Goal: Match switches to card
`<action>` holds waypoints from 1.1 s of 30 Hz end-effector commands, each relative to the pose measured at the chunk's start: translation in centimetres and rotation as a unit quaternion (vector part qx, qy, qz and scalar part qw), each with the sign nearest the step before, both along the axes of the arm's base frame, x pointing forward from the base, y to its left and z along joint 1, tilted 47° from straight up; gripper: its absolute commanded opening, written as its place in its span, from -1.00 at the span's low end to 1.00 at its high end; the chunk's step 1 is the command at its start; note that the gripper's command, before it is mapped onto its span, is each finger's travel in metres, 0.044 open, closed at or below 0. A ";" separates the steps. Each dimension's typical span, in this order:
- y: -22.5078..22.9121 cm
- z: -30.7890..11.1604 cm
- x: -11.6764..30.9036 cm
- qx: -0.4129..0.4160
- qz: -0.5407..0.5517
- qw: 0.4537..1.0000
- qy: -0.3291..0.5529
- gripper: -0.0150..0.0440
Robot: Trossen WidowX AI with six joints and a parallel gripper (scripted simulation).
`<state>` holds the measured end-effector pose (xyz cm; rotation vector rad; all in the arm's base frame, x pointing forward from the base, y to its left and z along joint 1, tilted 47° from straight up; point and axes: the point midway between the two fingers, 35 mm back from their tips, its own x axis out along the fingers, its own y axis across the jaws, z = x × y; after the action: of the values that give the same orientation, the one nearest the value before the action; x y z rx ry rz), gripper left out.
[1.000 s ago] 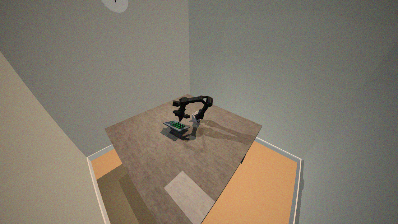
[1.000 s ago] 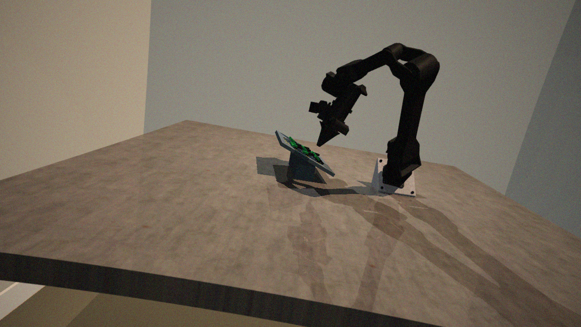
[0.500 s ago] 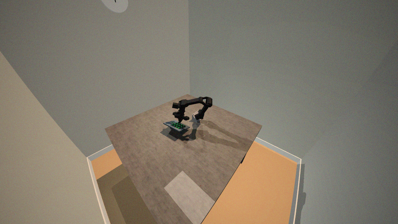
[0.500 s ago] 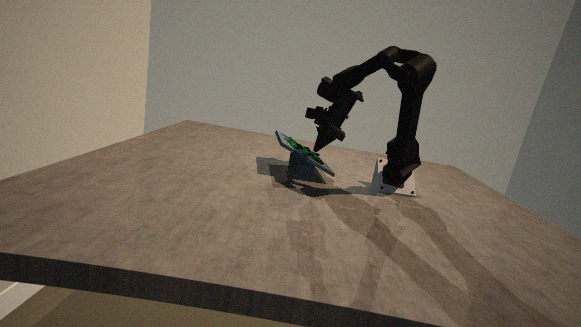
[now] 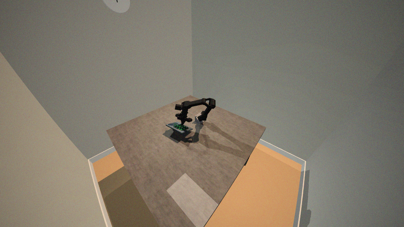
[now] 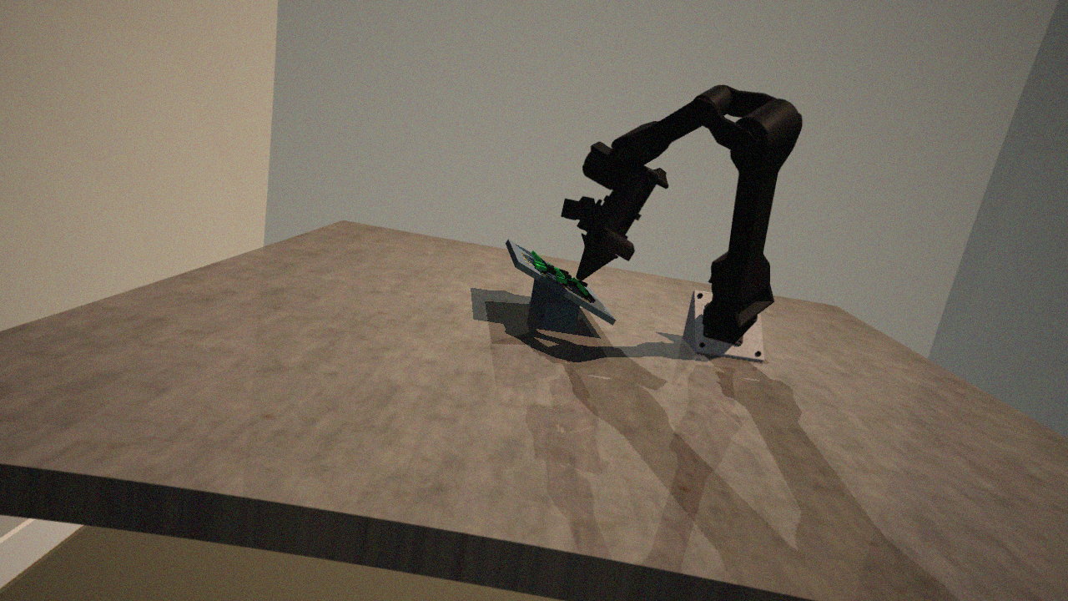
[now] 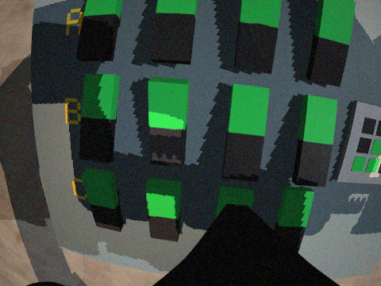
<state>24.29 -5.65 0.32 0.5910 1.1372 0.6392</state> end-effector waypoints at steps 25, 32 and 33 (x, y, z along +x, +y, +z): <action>0.3 -0.2 0.1 0.002 -0.002 1.000 0.000 -0.49; 0.3 -0.2 0.2 0.002 -0.002 1.000 0.000 -0.49; 0.3 -0.2 0.2 0.002 -0.002 1.000 0.000 -0.49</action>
<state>24.45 -5.39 0.10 0.5910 1.1353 0.6390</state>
